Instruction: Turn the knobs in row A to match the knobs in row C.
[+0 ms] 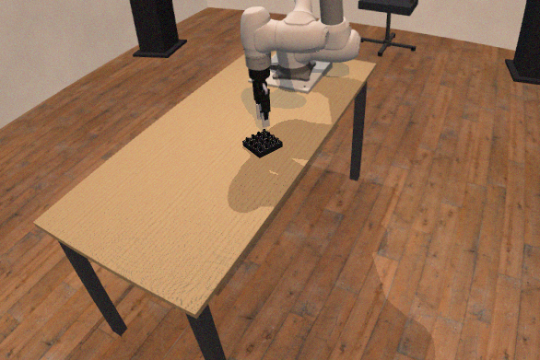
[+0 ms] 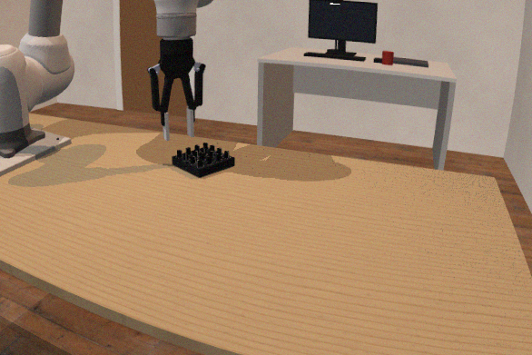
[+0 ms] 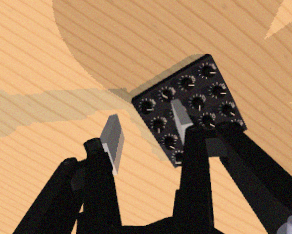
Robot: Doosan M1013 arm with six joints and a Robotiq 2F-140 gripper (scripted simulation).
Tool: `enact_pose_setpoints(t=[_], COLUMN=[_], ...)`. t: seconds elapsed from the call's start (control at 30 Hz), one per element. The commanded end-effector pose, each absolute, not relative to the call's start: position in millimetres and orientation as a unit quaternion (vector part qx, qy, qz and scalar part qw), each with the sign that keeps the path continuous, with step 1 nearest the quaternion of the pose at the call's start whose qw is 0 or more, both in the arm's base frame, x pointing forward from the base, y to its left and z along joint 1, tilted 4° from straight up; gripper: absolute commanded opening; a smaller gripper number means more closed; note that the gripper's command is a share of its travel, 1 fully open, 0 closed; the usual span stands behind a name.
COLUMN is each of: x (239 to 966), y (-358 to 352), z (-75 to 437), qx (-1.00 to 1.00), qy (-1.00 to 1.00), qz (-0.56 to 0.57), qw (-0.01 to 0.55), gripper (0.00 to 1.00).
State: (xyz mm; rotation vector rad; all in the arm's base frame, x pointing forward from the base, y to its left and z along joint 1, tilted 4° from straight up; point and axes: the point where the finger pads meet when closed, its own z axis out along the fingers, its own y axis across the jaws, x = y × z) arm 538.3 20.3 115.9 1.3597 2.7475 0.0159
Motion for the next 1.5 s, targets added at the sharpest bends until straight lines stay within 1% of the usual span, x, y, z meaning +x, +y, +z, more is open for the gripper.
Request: enact_pose_setpoints(t=[0.0,0.2,0.6,0.87,1.47], x=[538.0,537.0,532.1,531.2,531.2], y=[20.5,20.8,22.4,22.7,22.7], z=[120.0,134.0,201.2,213.5,213.8], qx=[0.443,0.443,0.443,0.443,0.443], qy=[0.896,0.896,0.896,0.896,0.896], qz=[0.005,0.005,0.005,0.005,0.005], qw=[0.038,0.038,0.038,0.038,0.038], gripper=[1.00,1.00,1.00,1.00,1.00])
